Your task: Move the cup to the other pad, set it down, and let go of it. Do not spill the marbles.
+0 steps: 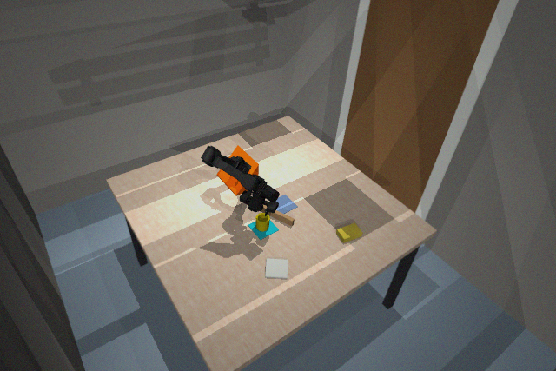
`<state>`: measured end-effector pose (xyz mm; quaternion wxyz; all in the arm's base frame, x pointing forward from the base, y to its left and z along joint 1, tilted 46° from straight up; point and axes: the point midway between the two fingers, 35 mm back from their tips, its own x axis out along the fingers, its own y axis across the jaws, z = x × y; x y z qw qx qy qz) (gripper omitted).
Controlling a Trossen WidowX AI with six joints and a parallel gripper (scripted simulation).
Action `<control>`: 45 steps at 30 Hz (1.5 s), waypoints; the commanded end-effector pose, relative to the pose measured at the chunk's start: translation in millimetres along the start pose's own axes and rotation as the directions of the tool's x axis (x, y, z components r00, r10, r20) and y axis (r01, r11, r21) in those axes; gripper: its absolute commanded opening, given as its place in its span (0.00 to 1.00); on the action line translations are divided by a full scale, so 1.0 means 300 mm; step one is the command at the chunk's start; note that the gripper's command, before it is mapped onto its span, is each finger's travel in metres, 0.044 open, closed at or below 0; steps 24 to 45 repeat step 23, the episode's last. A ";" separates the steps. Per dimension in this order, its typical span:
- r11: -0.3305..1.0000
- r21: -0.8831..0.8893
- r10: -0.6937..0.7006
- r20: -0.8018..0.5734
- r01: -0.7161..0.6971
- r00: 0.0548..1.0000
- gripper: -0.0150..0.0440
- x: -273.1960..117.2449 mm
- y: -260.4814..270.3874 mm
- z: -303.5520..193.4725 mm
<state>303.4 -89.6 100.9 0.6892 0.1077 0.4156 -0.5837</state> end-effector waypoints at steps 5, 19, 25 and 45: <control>1.000 0.006 0.004 -0.003 -0.004 1.000 1.00 -0.072 0.007 0.001; 1.000 0.010 0.004 -0.004 -0.004 1.000 1.00 -0.208 0.007 0.004; 1.000 0.004 0.007 0.001 -0.007 1.000 1.00 -0.194 0.007 0.005; 1.000 0.004 0.007 0.001 -0.007 1.000 1.00 -0.194 0.007 0.005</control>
